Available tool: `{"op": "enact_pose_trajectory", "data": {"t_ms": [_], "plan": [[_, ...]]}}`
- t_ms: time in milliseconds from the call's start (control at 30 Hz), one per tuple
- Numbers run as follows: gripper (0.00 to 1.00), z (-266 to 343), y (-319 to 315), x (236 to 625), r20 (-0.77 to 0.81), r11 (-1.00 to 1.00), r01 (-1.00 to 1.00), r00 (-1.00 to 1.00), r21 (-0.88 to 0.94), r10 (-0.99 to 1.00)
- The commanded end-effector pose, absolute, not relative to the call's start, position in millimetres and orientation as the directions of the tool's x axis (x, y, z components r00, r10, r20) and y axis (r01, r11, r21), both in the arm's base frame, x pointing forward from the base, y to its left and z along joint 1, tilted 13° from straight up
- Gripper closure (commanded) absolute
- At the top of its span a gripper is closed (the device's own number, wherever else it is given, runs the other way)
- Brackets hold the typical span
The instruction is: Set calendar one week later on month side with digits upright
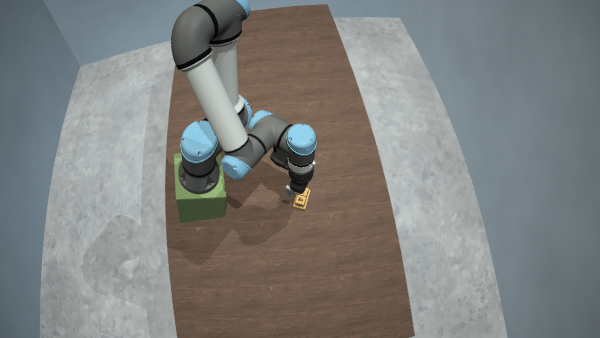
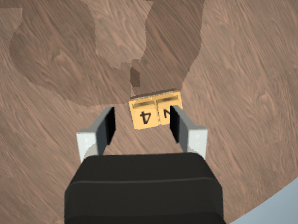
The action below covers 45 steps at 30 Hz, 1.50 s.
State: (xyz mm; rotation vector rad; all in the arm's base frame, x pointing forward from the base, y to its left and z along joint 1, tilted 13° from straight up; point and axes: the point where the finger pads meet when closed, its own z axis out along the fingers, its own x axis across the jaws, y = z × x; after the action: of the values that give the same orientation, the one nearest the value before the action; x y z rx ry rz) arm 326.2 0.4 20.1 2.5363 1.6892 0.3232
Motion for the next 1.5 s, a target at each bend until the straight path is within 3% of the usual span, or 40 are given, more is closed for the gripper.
{"op": "enact_pose_trajectory", "data": {"t_ms": [0, 400, 767, 1467], "plan": [[0.0, 18, 1, 328, 0.159, -0.53, 0.833, 0.508, 0.158, 0.846], [0.0, 15, 2, 332, 0.196, -0.736, 0.668, 0.712, 0.11, 0.675], [0.0, 12, 2, 339, 0.222, -0.924, 0.381, 0.898, 0.036, 0.379], [0.0, 7, -3, 349, 0.215, -0.995, -0.066, 0.973, -0.069, -0.08]]}}
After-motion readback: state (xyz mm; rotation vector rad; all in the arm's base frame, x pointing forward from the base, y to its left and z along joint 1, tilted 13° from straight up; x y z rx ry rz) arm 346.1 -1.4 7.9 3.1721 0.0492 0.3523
